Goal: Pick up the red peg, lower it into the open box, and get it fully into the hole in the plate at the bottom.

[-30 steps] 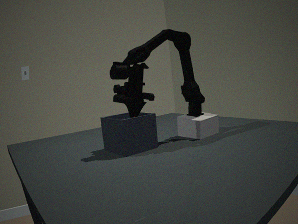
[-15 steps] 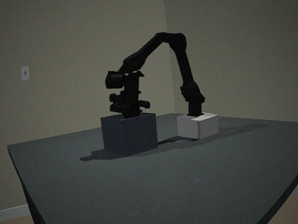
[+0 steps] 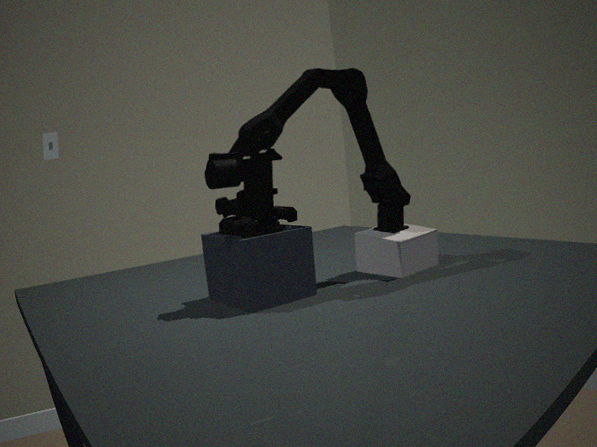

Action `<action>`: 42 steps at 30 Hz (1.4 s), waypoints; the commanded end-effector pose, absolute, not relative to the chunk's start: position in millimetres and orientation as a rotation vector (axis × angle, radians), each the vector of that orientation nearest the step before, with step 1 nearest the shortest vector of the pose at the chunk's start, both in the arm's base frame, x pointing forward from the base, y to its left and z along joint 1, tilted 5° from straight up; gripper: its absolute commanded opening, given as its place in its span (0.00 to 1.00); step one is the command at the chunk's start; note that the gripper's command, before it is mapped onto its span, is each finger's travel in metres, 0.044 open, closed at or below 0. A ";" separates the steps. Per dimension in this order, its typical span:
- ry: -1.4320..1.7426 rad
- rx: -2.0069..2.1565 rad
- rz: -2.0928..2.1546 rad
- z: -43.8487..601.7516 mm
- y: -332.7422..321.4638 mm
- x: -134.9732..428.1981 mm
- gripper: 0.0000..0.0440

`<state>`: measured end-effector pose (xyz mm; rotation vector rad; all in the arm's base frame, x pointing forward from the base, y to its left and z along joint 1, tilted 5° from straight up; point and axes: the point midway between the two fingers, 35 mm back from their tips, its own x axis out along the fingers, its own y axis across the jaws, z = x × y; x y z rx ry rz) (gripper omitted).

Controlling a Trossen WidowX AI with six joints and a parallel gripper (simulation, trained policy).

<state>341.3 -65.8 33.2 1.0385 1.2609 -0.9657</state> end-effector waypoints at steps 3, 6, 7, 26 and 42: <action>1.301 1.086 -0.937 40.9 -67.8 344.9 0.37; 1.318 1.118 -0.923 45.8 -69.5 346.4 0.38; 1.323 1.128 -0.919 47.2 -70.1 346.8 0.39; 1.311 1.279 -0.788 89.4 -88.6 366.7 0.49; 1.204 1.348 -0.634 139.6 -111.7 391.1 0.52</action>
